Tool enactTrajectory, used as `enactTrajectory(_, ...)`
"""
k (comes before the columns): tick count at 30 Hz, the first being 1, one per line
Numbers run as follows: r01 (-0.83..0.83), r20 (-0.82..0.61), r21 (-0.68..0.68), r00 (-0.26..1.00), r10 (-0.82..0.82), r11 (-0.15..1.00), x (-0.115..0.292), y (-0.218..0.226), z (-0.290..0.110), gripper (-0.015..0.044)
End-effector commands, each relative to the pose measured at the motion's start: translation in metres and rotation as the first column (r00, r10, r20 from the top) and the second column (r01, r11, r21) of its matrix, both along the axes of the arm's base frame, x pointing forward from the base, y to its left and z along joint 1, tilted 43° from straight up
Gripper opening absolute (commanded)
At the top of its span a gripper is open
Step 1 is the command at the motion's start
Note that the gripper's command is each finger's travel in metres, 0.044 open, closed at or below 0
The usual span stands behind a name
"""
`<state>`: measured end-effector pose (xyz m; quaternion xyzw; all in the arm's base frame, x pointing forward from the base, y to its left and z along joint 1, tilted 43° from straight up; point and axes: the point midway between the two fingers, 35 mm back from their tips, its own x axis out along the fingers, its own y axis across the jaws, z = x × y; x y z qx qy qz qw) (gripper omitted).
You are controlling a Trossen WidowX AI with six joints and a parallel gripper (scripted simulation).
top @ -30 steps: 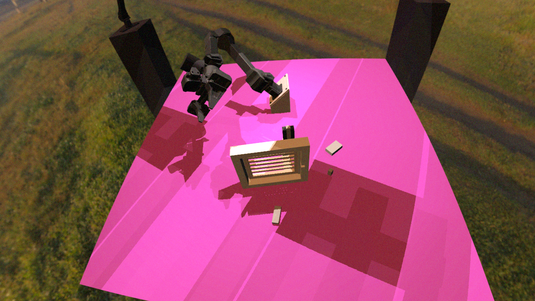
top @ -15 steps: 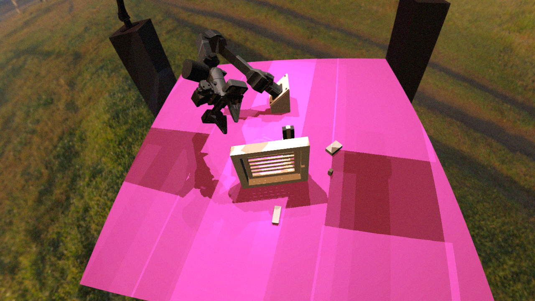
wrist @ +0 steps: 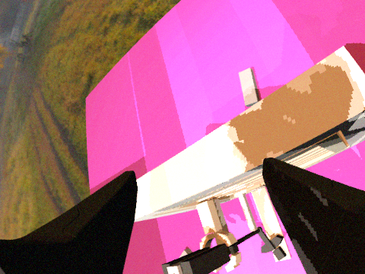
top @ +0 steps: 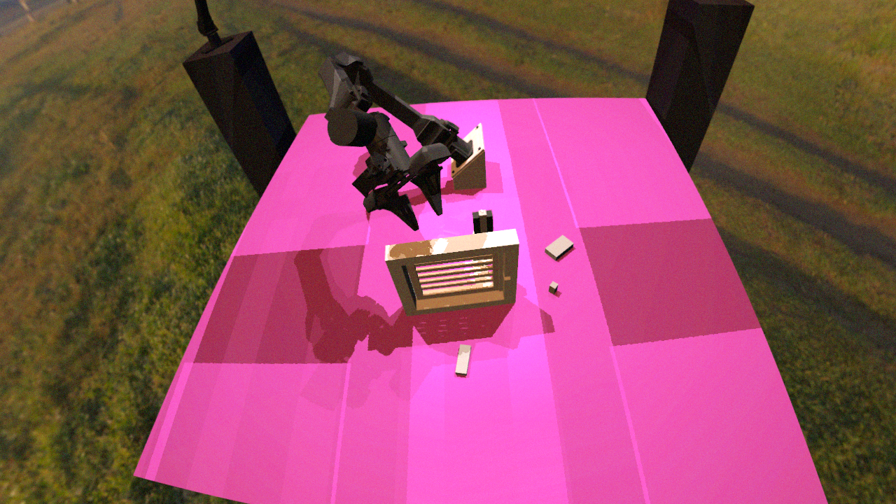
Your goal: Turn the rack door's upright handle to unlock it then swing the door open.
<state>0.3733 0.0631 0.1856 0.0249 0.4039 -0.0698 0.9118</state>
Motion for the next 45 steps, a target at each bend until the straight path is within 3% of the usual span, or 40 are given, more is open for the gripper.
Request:
enactTrajectory(1, 0.020, -0.101, -0.040, 0.995, -0.024, 0.999, -0.001, 0.009, -0.015, 0.0298)
enactTrajectory(24, -0.008, -0.465, -0.349, 0.870, -0.166, 0.937, -0.026, 0.047, -0.071, 0.0298)
enactTrajectory(39, -0.123, -0.552, -0.586, 0.784, -0.284, 0.801, -0.043, 0.068, -0.086, 0.0298)
enactTrajectory(45, -0.129, -0.553, -0.596, 0.781, -0.289, 0.792, -0.044, 0.069, -0.086, 0.0298)
